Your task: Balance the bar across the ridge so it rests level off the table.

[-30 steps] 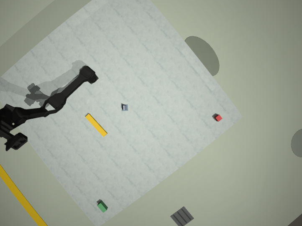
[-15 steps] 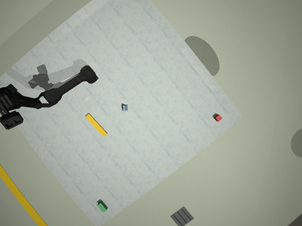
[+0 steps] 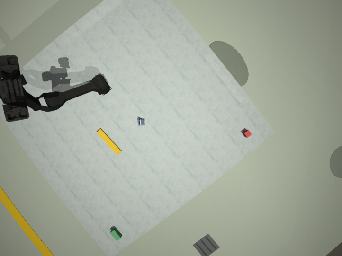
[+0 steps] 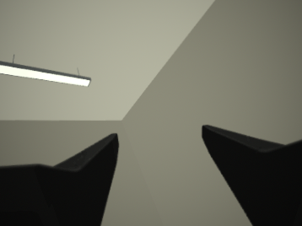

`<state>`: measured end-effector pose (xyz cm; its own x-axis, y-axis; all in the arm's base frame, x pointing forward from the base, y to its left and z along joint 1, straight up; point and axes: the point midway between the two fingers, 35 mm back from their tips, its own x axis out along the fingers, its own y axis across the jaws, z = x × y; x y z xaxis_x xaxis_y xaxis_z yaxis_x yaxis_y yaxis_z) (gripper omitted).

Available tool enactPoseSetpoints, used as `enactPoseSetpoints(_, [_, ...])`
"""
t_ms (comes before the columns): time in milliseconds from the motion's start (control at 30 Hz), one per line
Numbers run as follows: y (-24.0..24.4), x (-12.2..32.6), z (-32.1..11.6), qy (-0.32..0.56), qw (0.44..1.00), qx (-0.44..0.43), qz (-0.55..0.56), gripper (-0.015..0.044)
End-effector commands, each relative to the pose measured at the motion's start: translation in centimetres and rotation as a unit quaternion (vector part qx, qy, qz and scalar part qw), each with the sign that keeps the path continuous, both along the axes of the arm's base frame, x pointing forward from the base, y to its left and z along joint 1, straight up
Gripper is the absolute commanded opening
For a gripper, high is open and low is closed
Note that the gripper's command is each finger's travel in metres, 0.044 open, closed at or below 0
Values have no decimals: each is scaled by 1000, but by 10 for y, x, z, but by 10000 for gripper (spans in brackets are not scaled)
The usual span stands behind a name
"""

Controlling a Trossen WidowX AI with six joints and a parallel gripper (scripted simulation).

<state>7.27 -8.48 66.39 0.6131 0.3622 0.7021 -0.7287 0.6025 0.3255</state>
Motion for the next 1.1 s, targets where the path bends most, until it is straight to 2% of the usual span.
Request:
enactPoseSetpoints(0, [20,-1,-2,4,1000,-19,-16,315])
enactPoseSetpoints(467, [93,13,-17,16,985,-139,-104,315])
enactPoseSetpoints(1067, [163,69,-60,61,931,-300,-200,315])
